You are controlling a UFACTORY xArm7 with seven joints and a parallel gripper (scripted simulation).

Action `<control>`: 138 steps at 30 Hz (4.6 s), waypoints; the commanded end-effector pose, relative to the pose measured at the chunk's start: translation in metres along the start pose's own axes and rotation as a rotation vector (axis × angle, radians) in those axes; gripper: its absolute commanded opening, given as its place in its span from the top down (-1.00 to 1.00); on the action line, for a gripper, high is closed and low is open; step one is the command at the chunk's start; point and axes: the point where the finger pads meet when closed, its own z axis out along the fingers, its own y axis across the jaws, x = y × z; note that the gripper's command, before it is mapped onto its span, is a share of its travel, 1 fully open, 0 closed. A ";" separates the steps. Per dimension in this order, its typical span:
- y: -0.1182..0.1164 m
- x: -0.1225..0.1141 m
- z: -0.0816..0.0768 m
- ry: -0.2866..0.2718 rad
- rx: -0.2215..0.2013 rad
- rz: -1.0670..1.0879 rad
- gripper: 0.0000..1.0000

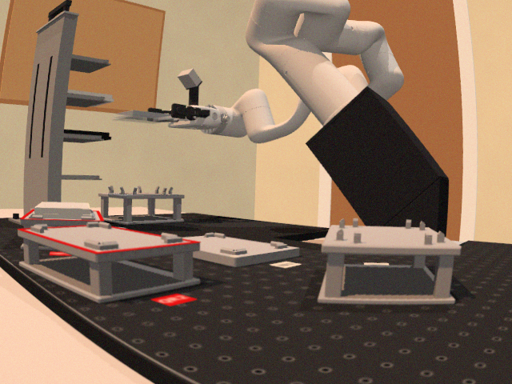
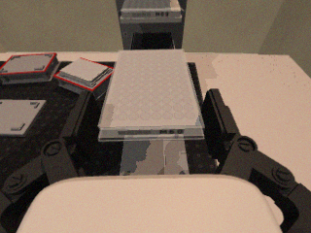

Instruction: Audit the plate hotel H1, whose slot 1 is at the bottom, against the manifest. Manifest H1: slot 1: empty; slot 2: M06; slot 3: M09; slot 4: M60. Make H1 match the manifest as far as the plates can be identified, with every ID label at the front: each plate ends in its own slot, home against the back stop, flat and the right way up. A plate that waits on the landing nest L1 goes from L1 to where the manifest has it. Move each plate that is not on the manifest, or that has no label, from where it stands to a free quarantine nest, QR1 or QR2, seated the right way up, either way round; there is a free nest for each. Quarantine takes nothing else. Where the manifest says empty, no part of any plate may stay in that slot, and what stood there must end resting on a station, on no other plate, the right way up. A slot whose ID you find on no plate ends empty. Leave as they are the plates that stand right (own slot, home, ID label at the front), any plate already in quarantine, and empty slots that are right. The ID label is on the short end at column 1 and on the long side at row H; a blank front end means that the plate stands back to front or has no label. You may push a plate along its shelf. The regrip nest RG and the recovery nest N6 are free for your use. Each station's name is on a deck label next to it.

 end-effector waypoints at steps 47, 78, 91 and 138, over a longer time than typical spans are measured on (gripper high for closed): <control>0.000 0.072 0.000 -0.002 0.000 -0.002 1.00; 0.000 0.107 0.000 -0.002 0.000 -0.002 1.00; 0.000 0.107 0.011 -0.002 0.000 -0.002 1.00; 0.000 0.107 0.065 -0.002 0.000 -0.002 1.00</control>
